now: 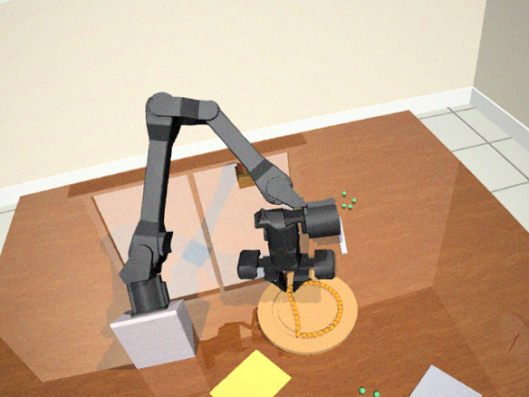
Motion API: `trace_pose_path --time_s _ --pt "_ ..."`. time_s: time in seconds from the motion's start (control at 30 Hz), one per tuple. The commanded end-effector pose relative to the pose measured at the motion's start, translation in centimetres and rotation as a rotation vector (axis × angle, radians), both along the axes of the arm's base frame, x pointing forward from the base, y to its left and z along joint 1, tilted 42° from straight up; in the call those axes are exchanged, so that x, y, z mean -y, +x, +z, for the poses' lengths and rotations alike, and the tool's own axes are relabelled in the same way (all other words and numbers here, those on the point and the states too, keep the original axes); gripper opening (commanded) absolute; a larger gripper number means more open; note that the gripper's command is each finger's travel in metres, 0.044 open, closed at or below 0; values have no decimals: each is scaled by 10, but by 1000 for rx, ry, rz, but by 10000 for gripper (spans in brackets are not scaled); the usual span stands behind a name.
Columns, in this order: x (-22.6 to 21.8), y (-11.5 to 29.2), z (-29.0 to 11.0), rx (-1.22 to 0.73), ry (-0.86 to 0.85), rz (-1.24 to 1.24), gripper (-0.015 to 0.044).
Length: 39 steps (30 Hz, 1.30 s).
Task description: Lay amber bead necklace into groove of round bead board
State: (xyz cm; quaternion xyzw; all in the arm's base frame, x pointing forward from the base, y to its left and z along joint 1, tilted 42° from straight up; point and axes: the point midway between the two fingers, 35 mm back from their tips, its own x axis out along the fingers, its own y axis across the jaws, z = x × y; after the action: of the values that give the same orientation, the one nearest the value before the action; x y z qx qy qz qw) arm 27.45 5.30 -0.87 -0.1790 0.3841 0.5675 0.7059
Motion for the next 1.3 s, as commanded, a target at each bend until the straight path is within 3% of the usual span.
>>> trace_pose_path --time_s 0.0,1.27 --pt "0 0 0 1 0 0 0" --pt "4 -1 5 -3 6 -2 0"
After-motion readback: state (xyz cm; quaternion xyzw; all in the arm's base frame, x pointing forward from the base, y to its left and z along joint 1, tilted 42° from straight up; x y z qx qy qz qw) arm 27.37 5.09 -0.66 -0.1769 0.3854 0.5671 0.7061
